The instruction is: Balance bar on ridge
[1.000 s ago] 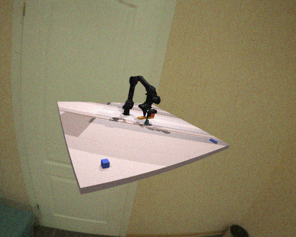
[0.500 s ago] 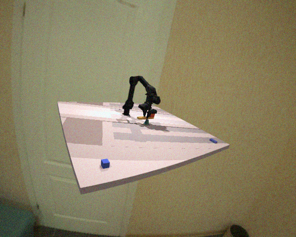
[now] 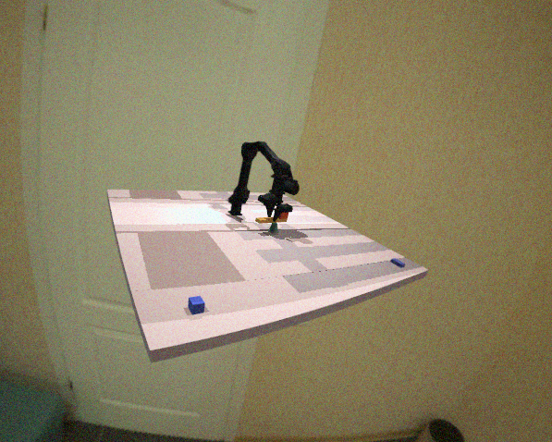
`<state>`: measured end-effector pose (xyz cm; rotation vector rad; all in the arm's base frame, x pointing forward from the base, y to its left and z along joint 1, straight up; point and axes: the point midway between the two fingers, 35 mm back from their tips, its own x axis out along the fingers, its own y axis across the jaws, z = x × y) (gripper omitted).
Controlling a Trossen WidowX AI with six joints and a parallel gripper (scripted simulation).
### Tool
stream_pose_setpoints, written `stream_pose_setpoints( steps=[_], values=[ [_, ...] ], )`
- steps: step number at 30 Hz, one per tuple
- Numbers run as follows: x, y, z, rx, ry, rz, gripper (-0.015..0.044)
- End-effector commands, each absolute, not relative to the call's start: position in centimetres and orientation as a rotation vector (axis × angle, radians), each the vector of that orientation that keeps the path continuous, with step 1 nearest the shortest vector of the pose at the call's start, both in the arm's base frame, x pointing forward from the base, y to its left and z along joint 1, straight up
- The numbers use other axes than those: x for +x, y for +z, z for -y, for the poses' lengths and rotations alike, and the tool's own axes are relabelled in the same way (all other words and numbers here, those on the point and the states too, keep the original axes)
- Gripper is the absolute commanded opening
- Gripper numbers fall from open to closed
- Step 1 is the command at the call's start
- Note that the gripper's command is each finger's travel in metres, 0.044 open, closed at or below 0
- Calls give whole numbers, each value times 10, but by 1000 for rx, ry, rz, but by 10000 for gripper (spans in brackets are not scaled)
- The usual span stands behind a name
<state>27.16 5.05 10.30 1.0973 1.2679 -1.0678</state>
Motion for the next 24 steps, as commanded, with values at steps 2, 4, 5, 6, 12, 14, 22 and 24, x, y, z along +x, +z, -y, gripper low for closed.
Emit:
stream_pose_setpoints(
  steps=[2,4,5,6,12,14,22,24],
  values=[
    [272,102,-51,1095,-1063,-1269,0],
    [272,102,-51,1095,-1063,-1269,0],
    [272,102,-51,1095,-1063,-1269,0],
    [272,102,-51,1095,-1063,-1269,0],
    [272,102,-51,1095,-1063,-1269,0],
    [272,101,-51,1095,-1063,-1269,0],
    [272,101,-51,1095,-1063,-1269,0],
    [272,101,-51,1095,-1063,-1269,0]
  ],
)
